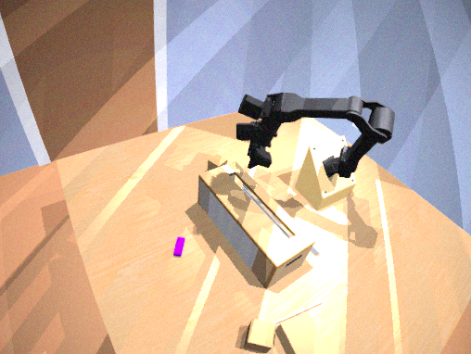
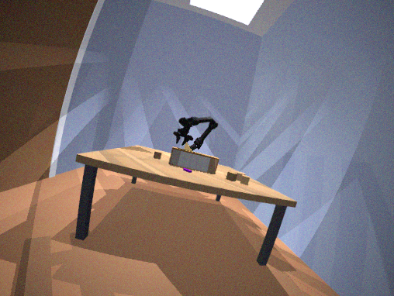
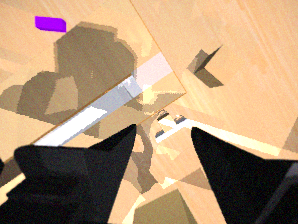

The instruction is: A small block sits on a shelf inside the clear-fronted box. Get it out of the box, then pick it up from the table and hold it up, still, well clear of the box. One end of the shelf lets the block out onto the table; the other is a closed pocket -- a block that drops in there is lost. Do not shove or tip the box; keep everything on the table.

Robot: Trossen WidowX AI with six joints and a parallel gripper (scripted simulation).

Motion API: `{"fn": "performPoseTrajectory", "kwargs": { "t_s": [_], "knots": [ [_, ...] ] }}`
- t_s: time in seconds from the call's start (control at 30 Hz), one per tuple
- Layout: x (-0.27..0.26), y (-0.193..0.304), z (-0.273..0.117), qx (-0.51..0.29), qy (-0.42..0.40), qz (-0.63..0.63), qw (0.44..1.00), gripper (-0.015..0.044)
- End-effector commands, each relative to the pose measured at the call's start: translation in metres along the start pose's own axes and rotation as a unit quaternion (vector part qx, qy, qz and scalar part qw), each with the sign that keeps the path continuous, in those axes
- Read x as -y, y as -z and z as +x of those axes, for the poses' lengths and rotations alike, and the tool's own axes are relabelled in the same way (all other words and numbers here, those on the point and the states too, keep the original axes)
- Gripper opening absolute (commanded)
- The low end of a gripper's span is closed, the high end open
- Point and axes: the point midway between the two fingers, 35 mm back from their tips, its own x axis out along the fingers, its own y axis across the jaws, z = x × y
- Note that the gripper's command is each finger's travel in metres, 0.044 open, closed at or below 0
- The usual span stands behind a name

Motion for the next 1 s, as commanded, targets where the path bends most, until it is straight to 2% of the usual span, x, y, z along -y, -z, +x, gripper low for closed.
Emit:
{"fn": "performPoseTrajectory", "kwargs": {
  "t_s": [0.0,0.2,0.4,0.9,0.97],
  "knots": [
    [0.013,0.008,0.002,-0.020,-0.058,0.454,0.889,0.0285],
    [0.016,0.009,0.001,-0.034,-0.072,0.600,0.796,0.0285],
    [0.020,0.010,-0.001,-0.054,-0.085,0.729,0.677,0.0285],
    [0.028,0.012,-0.005,-0.114,-0.087,0.941,0.308,0.0285],
    [0.028,0.012,-0.005,-0.118,-0.086,0.949,0.280,0.0285]
  ]
}}
